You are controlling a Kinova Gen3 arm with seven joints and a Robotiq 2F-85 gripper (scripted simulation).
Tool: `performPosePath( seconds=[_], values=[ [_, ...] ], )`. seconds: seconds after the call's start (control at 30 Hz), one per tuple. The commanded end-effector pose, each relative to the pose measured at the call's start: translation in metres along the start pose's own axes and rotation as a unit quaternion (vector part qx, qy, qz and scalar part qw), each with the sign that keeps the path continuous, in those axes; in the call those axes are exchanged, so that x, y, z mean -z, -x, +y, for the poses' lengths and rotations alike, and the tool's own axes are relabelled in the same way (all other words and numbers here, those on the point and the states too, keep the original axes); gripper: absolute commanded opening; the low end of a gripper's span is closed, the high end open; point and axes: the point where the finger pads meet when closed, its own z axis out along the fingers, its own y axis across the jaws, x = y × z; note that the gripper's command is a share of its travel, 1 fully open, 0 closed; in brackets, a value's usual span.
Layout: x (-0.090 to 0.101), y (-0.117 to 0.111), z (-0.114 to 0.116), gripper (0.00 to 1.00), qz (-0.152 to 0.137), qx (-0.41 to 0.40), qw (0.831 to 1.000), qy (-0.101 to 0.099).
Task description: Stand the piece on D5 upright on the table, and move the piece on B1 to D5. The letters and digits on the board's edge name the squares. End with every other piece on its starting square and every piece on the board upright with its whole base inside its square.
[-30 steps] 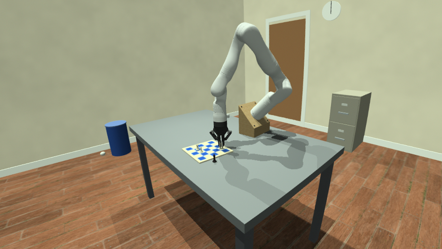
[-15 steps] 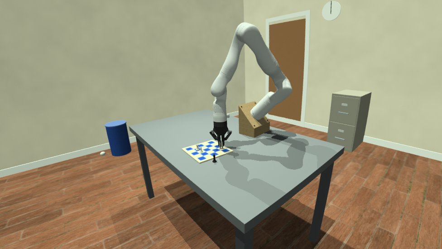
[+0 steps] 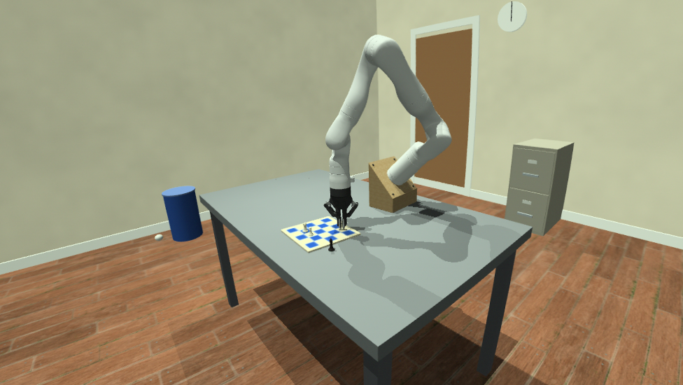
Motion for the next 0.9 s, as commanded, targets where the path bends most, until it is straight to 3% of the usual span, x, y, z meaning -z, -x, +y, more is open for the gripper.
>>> performPosePath(
  seconds=[0.0,0.87],
  values=[
    [0.0000,0.0001,-0.0004,0.00,0.000,0.000,1.000,-0.001],
    [-0.0022,0.0001,-0.0004,0.00,0.000,0.000,1.000,-0.001]
  ],
)
